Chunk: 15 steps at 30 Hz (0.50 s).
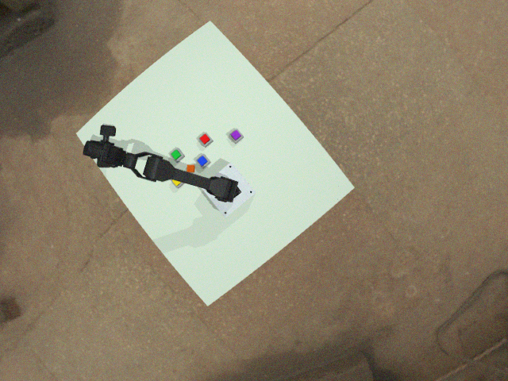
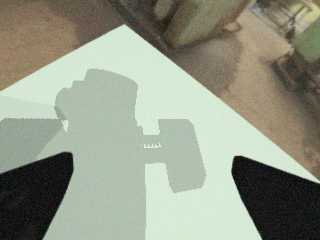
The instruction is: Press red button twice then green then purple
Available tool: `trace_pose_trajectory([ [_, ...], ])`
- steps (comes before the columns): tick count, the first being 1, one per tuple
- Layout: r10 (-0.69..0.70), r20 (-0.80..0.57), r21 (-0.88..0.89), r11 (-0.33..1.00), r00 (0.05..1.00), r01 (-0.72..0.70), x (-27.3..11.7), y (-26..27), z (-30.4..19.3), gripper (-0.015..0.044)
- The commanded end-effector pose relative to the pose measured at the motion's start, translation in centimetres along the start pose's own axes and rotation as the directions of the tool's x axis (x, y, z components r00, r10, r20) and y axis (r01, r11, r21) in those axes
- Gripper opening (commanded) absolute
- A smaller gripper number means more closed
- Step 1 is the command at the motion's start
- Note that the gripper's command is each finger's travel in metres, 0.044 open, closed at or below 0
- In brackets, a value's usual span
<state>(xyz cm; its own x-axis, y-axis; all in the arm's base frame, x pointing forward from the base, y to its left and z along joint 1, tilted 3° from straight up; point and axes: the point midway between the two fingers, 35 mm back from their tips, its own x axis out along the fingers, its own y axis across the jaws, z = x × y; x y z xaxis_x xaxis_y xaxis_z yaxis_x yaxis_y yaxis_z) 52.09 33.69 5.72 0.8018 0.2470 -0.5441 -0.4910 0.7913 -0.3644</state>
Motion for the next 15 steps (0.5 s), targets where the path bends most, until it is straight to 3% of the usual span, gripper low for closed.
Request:
trace_pose_trajectory([
  [1,-0.001,-0.009,0.002,1.000,1.000,0.001,-0.1,-0.4,-0.2,0.0400],
  [8,-0.003,-0.265,0.087,0.996,0.964,0.027,-4.9,-10.5,-7.0,0.0400],
  [15,0.072,-0.537,0.249,0.965,0.841,0.077,-14.8,-18.1,-16.5,0.0400],
])
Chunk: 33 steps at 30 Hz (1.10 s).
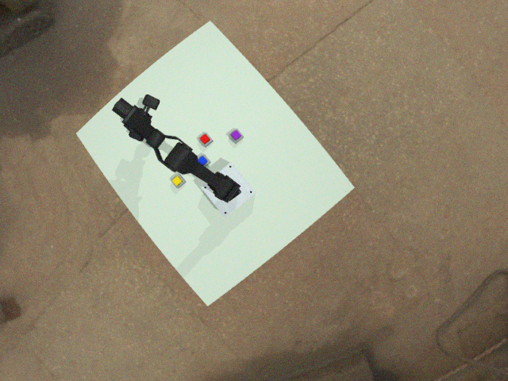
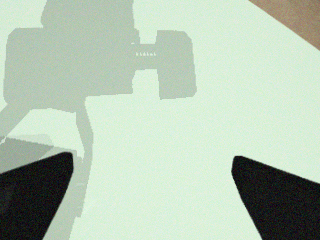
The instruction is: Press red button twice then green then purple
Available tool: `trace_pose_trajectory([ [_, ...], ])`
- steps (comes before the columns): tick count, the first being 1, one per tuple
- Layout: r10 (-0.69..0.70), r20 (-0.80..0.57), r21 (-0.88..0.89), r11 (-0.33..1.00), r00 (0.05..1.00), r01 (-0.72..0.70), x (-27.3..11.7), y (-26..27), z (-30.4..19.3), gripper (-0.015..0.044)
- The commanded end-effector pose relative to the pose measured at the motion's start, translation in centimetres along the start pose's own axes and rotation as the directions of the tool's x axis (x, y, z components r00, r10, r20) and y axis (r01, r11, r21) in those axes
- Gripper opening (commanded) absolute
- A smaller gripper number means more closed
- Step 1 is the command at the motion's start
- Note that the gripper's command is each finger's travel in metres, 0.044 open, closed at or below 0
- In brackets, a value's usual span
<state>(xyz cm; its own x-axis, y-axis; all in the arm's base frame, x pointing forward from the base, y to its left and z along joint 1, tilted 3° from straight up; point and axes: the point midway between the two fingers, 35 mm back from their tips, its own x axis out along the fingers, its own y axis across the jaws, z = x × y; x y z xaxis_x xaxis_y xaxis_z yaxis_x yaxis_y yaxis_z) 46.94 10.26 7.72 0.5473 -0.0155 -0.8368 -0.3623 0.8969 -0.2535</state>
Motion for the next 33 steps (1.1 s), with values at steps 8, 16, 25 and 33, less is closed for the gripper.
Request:
trace_pose_trajectory([
  [8,0.182,-0.399,0.350,0.936,0.899,-0.035,-10.5,-5.8,-19.2,0.0400],
  [16,0.224,-0.436,0.407,0.913,0.872,-0.031,-11.2,-5.3,-22.1,0.0348],
  [25,0.225,-0.436,0.407,0.913,0.872,-0.032,-6.8,-4.1,-24.5,0.0111],
  [33,0.225,-0.436,0.407,0.913,0.872,-0.032,-6.8,-4.1,-24.5,0.0020],
])
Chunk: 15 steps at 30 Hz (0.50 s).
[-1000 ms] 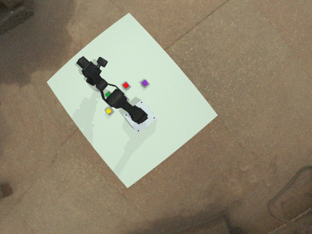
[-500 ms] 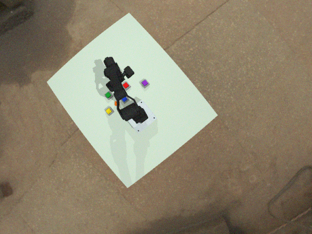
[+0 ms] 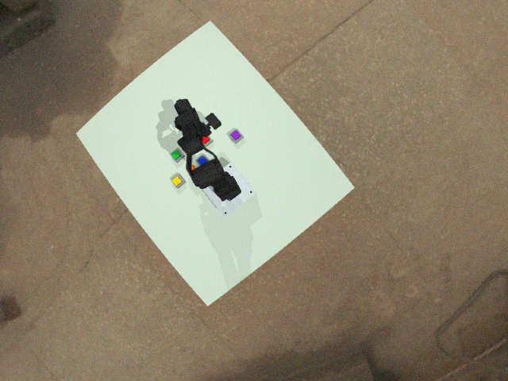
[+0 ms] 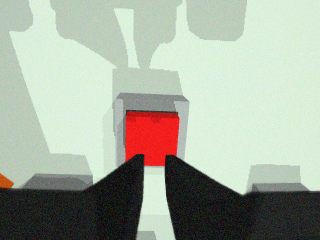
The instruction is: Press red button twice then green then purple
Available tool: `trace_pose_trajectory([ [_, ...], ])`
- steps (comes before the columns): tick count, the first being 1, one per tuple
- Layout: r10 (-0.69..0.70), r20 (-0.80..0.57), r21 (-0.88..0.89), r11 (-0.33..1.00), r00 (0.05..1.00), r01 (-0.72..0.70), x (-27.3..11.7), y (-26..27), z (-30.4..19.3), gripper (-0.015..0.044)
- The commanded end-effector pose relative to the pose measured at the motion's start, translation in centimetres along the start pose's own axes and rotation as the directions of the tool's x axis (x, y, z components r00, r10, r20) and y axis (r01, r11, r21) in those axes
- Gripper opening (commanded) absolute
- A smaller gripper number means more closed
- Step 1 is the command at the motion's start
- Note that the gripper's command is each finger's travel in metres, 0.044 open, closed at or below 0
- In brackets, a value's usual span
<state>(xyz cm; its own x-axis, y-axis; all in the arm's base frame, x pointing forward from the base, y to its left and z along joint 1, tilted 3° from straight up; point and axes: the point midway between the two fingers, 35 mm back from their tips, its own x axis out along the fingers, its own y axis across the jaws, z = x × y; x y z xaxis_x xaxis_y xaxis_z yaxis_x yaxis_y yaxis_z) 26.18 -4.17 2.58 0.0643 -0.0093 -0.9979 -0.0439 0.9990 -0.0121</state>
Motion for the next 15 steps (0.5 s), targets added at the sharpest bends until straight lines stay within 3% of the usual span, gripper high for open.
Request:
trace_pose_trajectory([
  [1,0.005,0.003,0.004,1.000,1.000,-0.005,0.0,0.1,0.0,0.0020],
  [15,0.005,0.003,0.004,1.000,1.000,-0.005,1.7,0.1,0.1,0.0020],
])
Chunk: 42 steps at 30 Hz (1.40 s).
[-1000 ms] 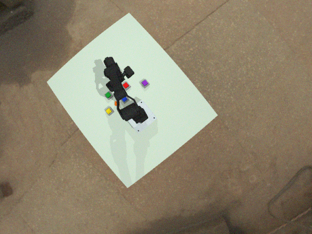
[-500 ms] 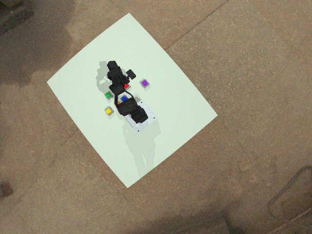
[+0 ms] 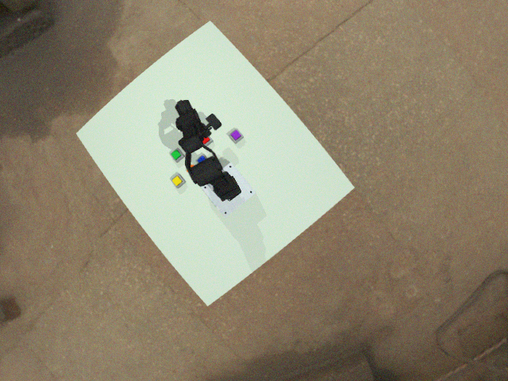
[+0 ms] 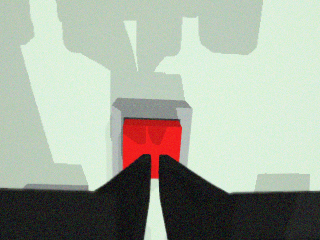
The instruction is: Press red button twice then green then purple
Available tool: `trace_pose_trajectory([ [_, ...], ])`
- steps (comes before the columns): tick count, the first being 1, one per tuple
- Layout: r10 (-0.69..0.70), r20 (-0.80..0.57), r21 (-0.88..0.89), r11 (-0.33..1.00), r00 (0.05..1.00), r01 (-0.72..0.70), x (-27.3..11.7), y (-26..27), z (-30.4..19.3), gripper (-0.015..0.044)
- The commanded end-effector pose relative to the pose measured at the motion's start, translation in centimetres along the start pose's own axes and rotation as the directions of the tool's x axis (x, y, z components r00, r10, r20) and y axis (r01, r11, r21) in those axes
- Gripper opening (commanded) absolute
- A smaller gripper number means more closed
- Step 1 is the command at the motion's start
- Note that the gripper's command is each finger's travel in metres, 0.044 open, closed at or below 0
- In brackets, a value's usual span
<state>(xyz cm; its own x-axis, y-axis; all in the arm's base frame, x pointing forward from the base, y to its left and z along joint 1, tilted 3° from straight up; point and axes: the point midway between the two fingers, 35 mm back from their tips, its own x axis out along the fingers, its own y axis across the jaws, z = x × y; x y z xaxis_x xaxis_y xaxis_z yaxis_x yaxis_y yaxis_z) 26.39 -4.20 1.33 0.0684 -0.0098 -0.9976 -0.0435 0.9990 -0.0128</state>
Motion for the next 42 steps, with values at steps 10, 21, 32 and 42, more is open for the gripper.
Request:
trace_pose_trajectory([
  [10,0.005,-0.002,0.003,1.000,1.000,-0.005,2.0,0.1,-0.1,0.0020],
  [21,0.005,-0.002,0.003,1.000,1.000,-0.005,2.1,0.1,-0.1,0.0020],
  [32,0.004,-0.001,0.002,1.000,1.000,-0.004,-0.2,0.1,0.0,0.0020],
  [42,0.005,-0.001,0.003,1.000,1.000,-0.005,-0.7,0.1,0.0,0.0020],
])
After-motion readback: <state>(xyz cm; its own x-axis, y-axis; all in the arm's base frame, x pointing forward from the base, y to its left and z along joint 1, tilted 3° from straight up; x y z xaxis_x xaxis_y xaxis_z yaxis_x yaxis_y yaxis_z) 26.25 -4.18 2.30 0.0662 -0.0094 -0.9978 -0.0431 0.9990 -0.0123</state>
